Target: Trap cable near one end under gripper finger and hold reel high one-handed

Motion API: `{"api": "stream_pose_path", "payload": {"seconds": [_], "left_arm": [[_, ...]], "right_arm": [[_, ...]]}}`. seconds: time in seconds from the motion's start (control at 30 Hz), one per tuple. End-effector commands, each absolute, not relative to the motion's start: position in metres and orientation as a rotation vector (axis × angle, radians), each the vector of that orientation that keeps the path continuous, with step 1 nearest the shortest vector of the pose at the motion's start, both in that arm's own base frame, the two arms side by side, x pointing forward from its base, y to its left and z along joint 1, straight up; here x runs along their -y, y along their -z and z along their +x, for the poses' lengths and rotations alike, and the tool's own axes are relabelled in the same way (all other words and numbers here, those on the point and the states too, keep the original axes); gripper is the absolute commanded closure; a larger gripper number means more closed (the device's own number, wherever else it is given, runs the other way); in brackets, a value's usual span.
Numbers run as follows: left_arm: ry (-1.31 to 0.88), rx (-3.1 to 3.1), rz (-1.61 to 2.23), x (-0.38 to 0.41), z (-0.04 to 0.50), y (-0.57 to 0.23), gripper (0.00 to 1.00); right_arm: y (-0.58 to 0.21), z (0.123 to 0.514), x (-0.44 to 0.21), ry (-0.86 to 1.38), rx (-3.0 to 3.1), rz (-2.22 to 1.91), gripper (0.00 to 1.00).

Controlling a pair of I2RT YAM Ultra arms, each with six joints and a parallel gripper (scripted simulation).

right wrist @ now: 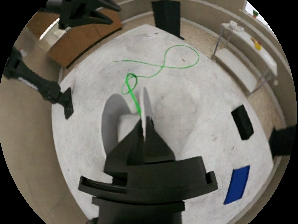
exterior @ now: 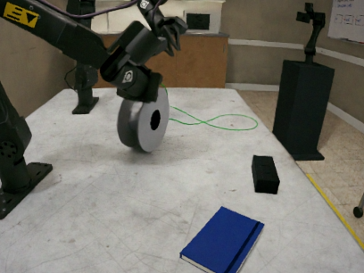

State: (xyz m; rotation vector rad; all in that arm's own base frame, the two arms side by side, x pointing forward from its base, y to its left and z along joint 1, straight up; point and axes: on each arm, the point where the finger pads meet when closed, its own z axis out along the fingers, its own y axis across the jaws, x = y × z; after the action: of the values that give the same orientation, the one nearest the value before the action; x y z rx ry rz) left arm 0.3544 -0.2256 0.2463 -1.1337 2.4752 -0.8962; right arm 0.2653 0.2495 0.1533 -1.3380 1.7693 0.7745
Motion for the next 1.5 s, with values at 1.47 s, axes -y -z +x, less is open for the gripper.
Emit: {"api": "stream_pose_path", "payload": {"seconds": [1.47], "left_arm": [[0.877, -2.311, -0.830, 0.184, 0.380, -0.278, 0.70]], "right_arm": [[-0.237, 0.269, -0.248, -0.760, -1.712, -1.323, 1.00]]}}
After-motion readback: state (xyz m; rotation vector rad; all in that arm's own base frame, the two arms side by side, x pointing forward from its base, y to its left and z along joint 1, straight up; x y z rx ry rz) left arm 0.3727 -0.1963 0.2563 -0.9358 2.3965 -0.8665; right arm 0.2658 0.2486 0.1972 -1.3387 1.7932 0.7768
